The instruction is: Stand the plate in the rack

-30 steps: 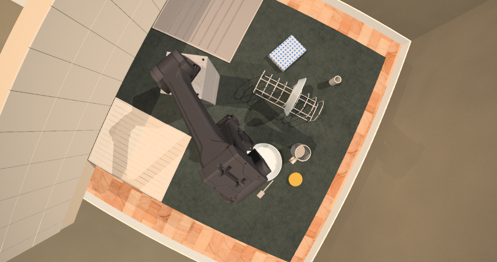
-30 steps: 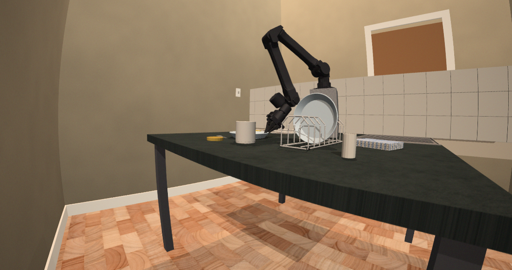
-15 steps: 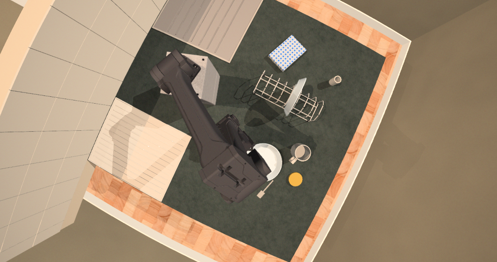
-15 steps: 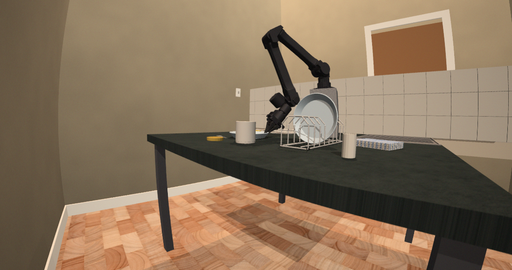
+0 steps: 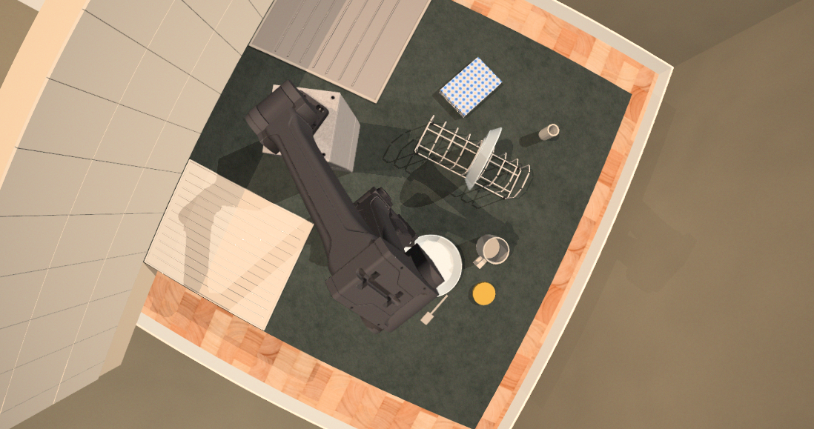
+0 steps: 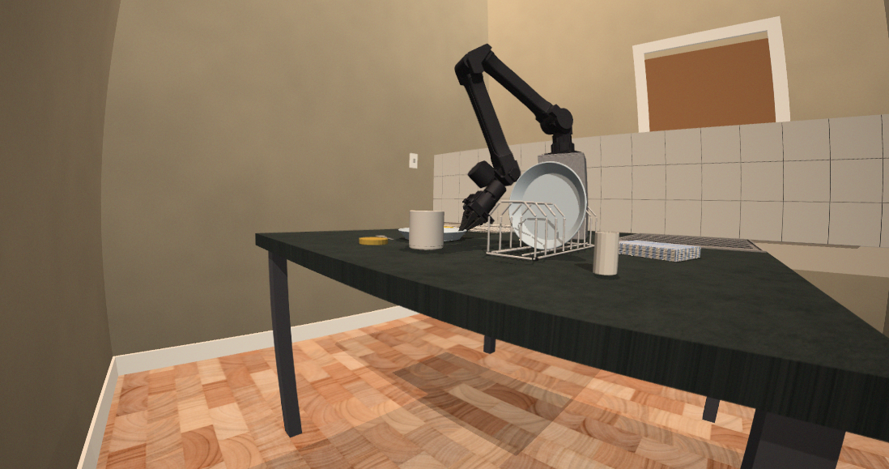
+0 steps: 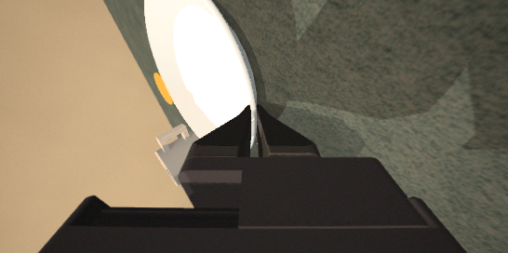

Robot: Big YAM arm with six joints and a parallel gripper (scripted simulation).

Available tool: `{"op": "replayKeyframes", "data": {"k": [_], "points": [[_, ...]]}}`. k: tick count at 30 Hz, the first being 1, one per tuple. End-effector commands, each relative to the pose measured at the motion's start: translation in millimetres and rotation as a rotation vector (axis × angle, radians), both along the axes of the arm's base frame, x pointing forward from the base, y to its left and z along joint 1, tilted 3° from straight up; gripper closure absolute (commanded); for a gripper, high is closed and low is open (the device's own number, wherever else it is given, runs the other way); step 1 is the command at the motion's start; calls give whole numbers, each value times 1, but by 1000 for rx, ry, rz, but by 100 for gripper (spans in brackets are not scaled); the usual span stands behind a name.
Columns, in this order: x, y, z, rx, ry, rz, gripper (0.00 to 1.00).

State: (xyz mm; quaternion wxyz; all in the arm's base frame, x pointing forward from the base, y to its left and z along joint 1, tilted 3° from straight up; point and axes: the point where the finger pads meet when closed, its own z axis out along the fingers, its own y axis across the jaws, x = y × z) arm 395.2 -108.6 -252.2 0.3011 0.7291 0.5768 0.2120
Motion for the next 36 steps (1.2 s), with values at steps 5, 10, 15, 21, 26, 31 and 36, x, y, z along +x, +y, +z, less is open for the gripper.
{"op": "replayKeyframes", "data": {"k": [5,10,15,21,26,31,36], "points": [[-10,0,-10,6,35,1,100],[-8,-1,-7,5,31,1,100],[1,-3,5,1,15,1,100],[-2,-1,7,8,36,0,100],[-4,1,10,14,55,-1,100],[-1,1,14,21,76,-3,100],[1,3,19,31,105,-5,100]]}}
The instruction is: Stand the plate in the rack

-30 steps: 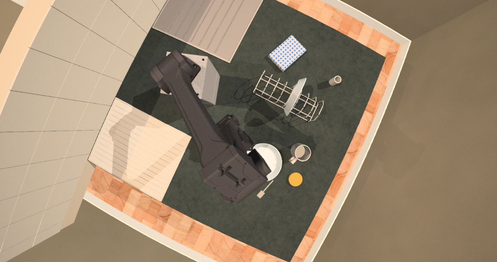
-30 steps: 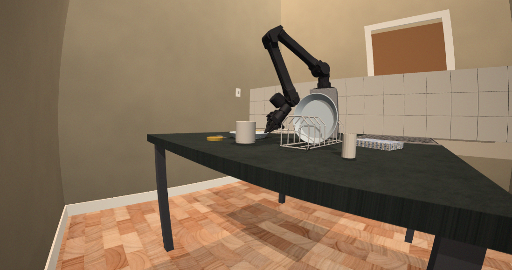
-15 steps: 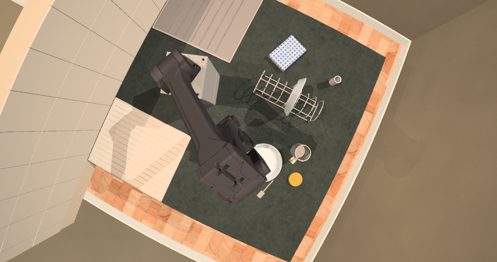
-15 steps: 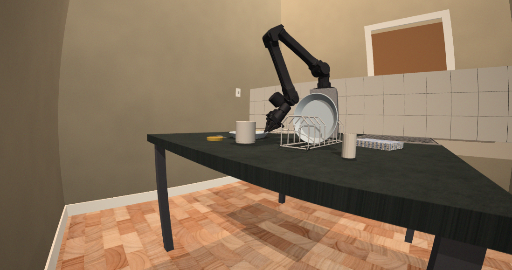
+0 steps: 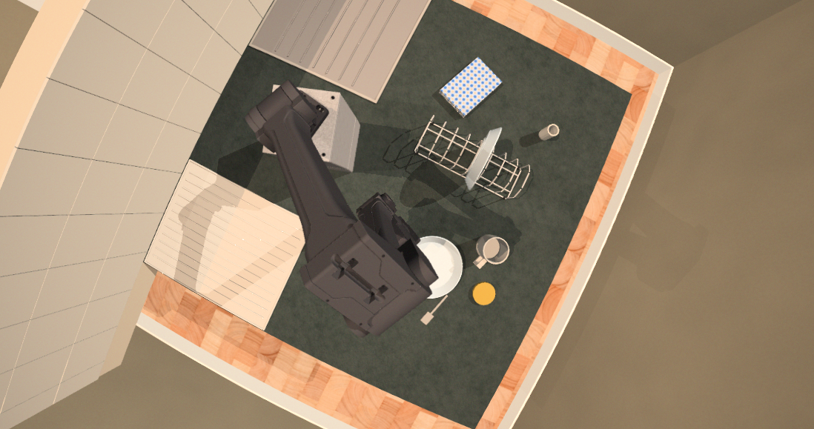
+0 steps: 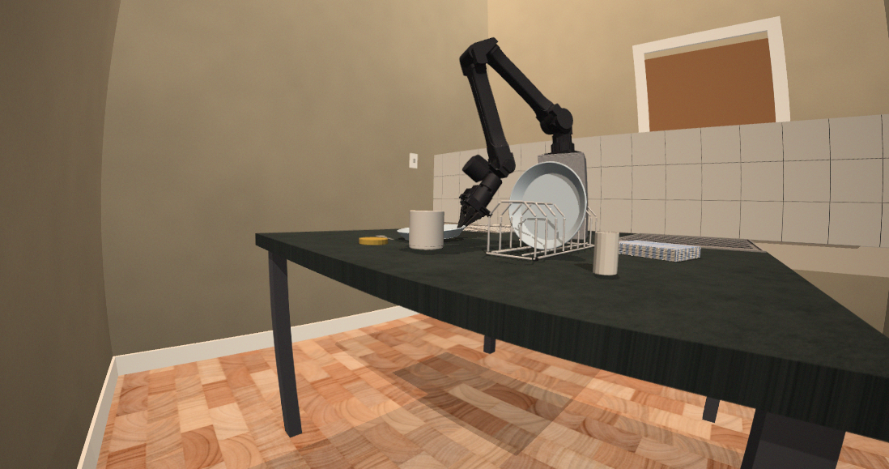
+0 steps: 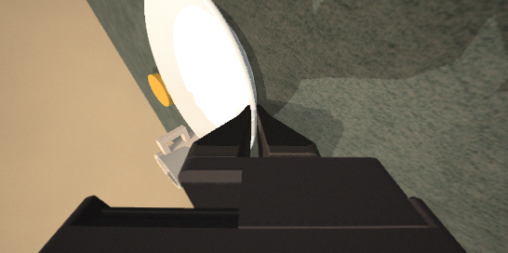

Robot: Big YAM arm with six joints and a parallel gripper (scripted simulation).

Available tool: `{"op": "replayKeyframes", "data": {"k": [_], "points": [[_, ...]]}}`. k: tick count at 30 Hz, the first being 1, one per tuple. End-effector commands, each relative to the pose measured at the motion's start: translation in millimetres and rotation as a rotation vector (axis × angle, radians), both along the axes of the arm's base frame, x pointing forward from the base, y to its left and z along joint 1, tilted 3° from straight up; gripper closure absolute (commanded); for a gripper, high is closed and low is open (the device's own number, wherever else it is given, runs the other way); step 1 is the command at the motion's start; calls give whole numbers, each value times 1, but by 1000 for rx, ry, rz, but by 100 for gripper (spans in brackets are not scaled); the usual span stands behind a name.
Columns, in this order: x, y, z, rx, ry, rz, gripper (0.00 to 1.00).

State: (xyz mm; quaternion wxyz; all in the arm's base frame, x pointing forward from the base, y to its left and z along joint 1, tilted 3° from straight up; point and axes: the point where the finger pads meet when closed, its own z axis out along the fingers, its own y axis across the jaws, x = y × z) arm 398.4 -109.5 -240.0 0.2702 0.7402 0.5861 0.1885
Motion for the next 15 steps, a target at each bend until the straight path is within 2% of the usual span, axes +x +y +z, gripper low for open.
{"op": "replayKeyframes", "data": {"k": [1,8,15], "points": [[0,3,8,11,30,-5,100],[8,1,15,18,57,-6,100],[12,1,25,34,122,-8,100]]}}
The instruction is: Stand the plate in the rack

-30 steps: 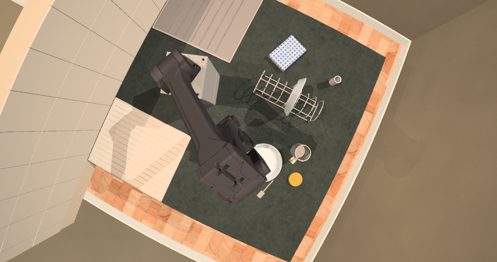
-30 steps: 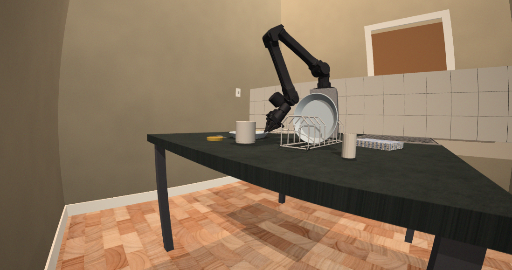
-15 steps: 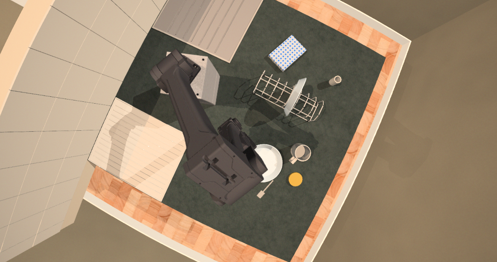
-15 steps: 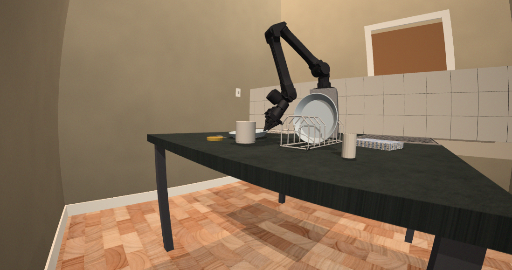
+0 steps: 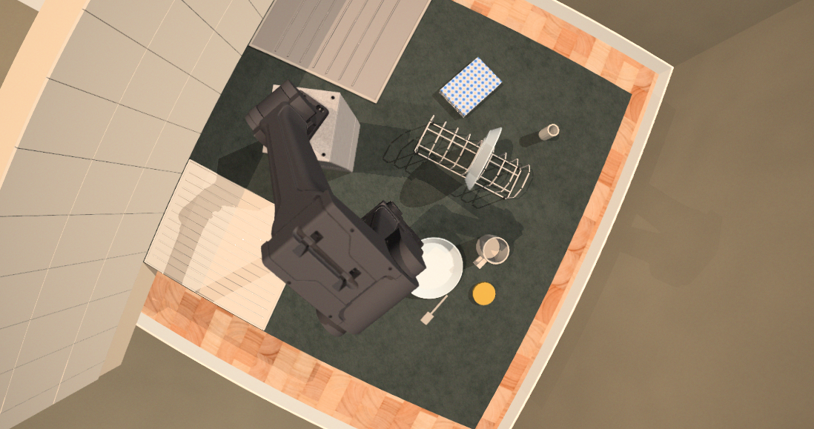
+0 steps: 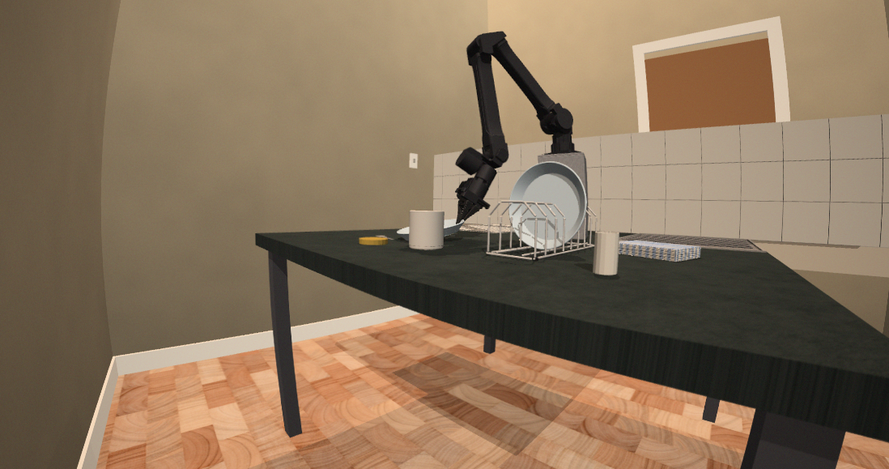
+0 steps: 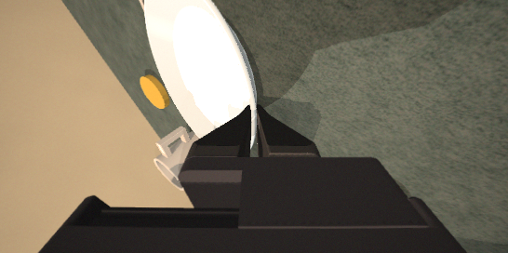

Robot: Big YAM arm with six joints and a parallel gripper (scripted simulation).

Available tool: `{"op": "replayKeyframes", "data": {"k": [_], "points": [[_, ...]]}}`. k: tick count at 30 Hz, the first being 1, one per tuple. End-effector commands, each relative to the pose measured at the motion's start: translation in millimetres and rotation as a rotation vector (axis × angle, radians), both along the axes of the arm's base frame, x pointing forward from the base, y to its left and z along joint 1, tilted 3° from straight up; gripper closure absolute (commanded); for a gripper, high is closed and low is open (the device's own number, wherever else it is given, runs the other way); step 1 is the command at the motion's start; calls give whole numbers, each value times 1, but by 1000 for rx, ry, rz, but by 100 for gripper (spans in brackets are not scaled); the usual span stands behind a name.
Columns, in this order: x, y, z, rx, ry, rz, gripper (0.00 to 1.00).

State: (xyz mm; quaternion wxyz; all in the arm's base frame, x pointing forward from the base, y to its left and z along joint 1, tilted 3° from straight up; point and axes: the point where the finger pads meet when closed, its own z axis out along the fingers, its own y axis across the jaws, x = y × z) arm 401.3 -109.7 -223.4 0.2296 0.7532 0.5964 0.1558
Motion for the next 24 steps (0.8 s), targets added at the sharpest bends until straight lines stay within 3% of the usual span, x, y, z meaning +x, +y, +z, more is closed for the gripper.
{"op": "replayKeyframes", "data": {"k": [1,20,22,23,24], "points": [[9,1,10,11,25,-7,100],[28,-3,41,56,208,-16,100],[28,-3,41,56,208,-16,100],[17,0,27,67,258,-16,100],[27,-2,40,64,244,-15,100]]}}
